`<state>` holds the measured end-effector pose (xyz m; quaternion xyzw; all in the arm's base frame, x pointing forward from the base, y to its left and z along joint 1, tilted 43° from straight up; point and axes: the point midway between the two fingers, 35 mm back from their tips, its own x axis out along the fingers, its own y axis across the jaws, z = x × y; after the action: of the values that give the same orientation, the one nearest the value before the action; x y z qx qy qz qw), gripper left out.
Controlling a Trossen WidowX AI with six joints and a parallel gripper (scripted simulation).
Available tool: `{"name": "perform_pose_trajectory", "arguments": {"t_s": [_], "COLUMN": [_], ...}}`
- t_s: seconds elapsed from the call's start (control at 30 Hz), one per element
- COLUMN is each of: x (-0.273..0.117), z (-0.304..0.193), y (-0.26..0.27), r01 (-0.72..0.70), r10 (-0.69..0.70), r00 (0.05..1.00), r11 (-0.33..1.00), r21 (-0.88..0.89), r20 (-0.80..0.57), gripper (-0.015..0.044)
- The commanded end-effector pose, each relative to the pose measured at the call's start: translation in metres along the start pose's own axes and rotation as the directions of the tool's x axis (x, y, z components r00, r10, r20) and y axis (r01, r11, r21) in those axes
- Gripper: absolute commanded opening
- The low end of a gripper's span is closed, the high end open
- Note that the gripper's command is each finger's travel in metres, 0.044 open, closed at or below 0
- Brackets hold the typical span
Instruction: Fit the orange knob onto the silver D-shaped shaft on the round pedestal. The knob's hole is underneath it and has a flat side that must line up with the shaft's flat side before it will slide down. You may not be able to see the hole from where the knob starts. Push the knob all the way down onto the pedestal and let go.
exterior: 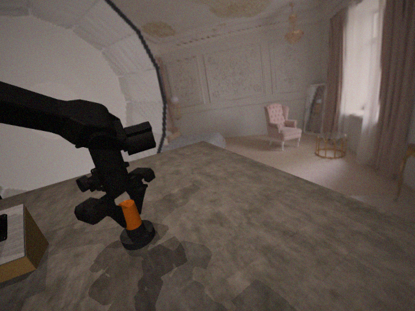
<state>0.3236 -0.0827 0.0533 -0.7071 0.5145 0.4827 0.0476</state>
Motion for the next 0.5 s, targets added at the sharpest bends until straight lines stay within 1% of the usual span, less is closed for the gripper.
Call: {"name": "perform_pose_trajectory", "arguments": {"t_s": [0.0, 0.13, 0.4, 0.47], "x": [0.0001, 0.0001, 0.0001, -0.0097], "z": [-0.0001, -0.0001, -0.0001, -0.0006], "y": [0.0001, 0.0001, 0.0001, -0.0016], "r01": [-0.001, -0.001, -0.001, 0.001], "r10": [0.001, 0.001, 0.001, -0.001], "r00": [1.000, 1.000, 1.000, 1.000], "r11": [1.000, 1.000, 1.000, 1.000], "r21": [0.004, 0.004, 0.004, 0.003], "r20": [0.001, 0.001, 0.001, 0.002], "gripper": [0.0341, 0.0440, 0.0440, 0.0440]}}
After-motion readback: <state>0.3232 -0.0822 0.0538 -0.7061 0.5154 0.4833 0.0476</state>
